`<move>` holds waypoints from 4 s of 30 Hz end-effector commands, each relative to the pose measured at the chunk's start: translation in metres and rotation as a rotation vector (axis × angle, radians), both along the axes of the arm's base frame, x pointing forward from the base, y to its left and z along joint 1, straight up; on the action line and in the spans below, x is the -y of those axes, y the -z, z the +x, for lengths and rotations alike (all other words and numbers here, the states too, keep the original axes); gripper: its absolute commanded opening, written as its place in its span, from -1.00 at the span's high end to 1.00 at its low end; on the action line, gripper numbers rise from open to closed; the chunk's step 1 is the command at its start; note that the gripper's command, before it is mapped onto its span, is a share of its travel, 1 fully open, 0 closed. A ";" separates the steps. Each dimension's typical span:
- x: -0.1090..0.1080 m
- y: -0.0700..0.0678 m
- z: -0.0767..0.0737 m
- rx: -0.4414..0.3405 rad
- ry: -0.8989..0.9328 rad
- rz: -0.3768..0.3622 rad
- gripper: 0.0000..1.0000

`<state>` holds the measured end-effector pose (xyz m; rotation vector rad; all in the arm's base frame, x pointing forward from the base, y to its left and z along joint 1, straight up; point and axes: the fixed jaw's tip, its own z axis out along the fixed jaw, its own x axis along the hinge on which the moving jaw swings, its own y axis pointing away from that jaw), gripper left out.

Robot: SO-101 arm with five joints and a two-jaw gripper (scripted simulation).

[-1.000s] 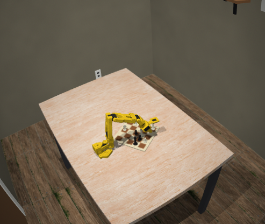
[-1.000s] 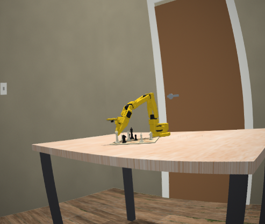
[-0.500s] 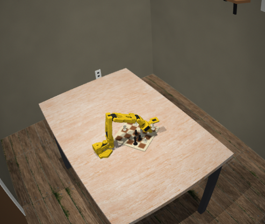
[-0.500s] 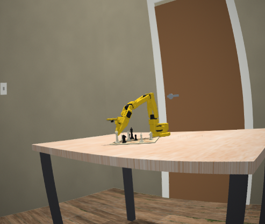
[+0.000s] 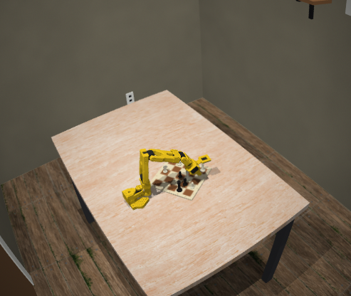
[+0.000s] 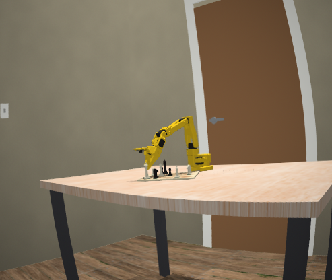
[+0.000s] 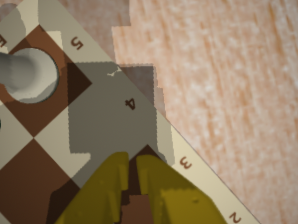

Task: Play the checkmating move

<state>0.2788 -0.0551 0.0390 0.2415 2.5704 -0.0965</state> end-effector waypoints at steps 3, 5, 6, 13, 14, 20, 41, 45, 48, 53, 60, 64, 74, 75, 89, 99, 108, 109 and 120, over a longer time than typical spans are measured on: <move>0.001 -0.009 -0.003 -0.008 0.016 0.008 1.00; 0.001 -0.009 -0.003 -0.008 0.016 0.008 1.00; 0.001 -0.012 -0.003 -0.008 0.016 0.008 1.00; 0.001 -0.037 -0.003 -0.007 0.016 0.008 1.00; 0.001 -0.041 -0.003 -0.007 0.016 0.008 1.00; 0.001 -0.054 -0.004 -0.007 0.016 0.008 1.00; -0.036 -0.068 -0.033 -0.213 -0.080 0.052 0.81; -0.044 -0.072 -0.042 -0.265 -0.103 0.059 0.76; -0.044 -0.072 -0.043 -0.268 -0.105 0.059 0.76; -0.044 -0.072 -0.043 -0.268 -0.105 0.059 0.76; -0.045 -0.071 -0.043 -0.269 -0.107 0.059 0.76; -0.046 -0.070 -0.044 -0.269 -0.112 0.058 0.76; -0.046 -0.069 -0.044 -0.269 -0.113 0.058 0.76; -0.046 -0.069 -0.044 -0.269 -0.113 0.058 0.76; -0.046 -0.068 -0.045 -0.269 -0.113 0.058 0.76; -0.046 -0.059 -0.044 -0.269 -0.113 0.058 0.76; -0.046 -0.043 -0.044 -0.269 -0.113 0.058 0.76; -0.046 -0.041 -0.044 -0.269 -0.113 0.058 0.76; -0.046 -0.012 -0.043 -0.269 -0.113 0.058 0.76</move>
